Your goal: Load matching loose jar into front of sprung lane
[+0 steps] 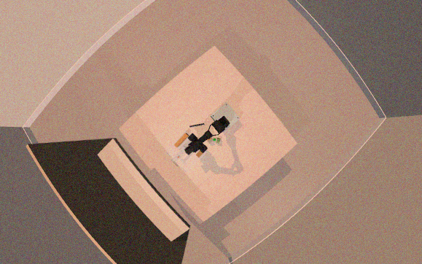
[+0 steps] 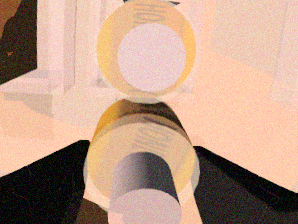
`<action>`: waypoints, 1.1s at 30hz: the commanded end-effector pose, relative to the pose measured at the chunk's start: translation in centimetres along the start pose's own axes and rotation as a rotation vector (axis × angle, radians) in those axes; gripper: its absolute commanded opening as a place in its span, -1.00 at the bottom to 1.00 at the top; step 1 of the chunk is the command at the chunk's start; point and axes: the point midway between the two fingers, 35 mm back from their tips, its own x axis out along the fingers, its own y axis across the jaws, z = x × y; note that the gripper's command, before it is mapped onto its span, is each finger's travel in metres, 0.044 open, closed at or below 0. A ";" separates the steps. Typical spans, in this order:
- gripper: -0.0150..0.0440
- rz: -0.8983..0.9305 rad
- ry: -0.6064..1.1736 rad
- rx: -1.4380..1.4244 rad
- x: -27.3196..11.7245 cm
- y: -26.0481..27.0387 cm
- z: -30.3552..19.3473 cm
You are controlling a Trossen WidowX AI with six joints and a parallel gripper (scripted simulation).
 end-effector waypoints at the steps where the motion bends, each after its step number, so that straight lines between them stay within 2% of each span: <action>1: -0.49 0.001 -0.013 -0.001 0.0 0.0 0.8; 33: -0.49 0.001 -0.014 -0.001 0.0 0.0 2.2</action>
